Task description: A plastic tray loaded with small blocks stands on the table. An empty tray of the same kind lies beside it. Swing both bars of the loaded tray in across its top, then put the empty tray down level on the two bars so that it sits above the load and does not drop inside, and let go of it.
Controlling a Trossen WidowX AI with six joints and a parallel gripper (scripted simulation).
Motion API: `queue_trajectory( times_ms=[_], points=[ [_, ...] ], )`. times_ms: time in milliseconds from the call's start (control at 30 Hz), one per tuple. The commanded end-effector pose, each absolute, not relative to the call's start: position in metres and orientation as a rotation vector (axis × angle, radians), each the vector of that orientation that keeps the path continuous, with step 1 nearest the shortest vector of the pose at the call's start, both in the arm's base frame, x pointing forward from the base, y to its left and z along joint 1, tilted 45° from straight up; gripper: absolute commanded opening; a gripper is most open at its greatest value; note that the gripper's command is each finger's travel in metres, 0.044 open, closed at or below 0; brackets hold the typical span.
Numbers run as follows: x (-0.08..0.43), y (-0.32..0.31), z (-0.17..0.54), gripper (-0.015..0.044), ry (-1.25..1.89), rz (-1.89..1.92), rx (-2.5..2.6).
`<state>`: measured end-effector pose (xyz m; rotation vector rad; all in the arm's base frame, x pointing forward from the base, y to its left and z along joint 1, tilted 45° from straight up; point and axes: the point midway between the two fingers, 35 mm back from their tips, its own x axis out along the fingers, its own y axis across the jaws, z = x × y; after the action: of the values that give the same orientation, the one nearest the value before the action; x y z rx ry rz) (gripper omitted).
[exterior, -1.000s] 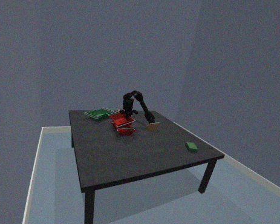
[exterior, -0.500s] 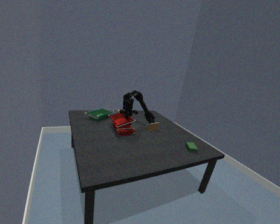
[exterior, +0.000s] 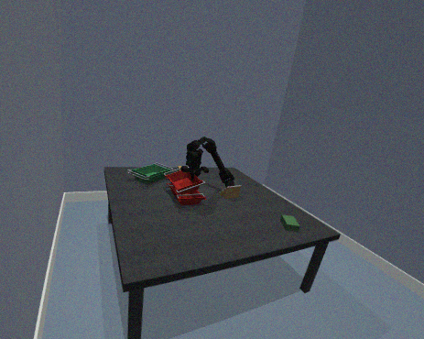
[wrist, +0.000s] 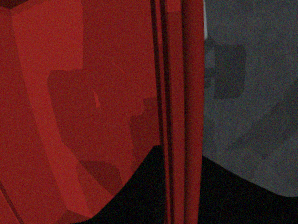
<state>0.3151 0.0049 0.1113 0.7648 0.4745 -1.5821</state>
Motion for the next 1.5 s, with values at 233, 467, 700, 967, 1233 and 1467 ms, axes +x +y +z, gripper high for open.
queue_trajectory(
  times_ms=[233, 467, 700, 967, 1233, 1467],
  points=[
    [0.3070, 0.0016, 0.1003, 0.0000, 0.492, -1.600, 0.756],
    [0.3070, 0.0016, 0.1003, 0.0000, 0.492, -1.600, 0.756],
    [0.3070, 0.0016, 0.1003, 0.0000, 0.492, -1.600, 0.756],
    [0.3070, 0.0016, 0.1003, 0.0000, 0.492, -1.600, 0.756],
    [0.3070, 0.0016, 0.1003, 0.0000, 0.492, -1.600, 0.756],
    [0.3070, 0.0016, 0.1003, 0.0000, 0.492, -1.600, 0.756]
  ],
)
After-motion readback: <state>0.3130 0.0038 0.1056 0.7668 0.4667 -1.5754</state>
